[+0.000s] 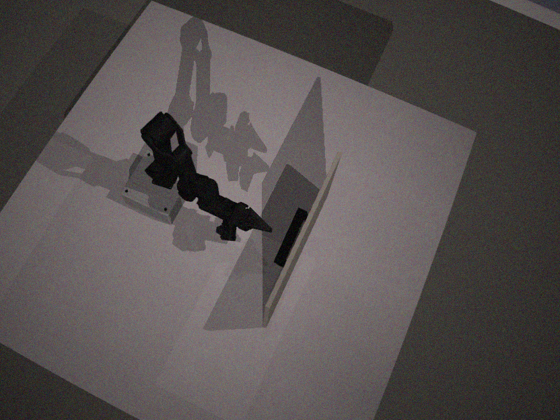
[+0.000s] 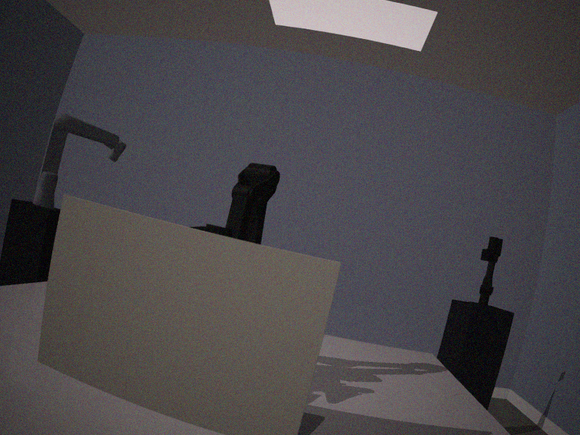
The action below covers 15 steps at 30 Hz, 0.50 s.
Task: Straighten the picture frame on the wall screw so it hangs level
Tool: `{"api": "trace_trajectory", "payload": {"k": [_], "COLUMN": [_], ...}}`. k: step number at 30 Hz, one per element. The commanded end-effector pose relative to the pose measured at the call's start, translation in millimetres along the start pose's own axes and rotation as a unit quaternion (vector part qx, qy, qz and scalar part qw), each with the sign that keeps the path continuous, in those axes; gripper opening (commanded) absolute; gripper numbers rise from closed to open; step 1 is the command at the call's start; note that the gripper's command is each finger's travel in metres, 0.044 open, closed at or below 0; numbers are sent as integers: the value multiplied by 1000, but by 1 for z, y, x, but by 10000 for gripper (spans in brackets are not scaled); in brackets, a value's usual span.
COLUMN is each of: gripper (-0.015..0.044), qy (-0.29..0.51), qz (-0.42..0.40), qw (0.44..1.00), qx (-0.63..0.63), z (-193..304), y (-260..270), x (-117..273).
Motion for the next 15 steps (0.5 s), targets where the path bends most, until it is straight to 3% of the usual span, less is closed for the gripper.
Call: {"api": "trace_trajectory", "payload": {"k": [1, 7, 15], "gripper": [260, 260, 260], "qy": [-1, -4, -5], "qz": [7, 7, 10], "qw": [996, 998, 998], "qx": [-84, -70, -68], "z": [2, 0, -5], "y": [-7, -3, 24], "x": [39, 34, 56]}}
Point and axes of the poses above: the point midway between the two fingers, 35 mm back from their tips, its own x axis back along the fingers, its own y axis across the jaws, z = x × y, the point moved 7 cm from there along x, back along the fingers, and after that the axes turned 5 degrees about -x, right-handed, at the moved point
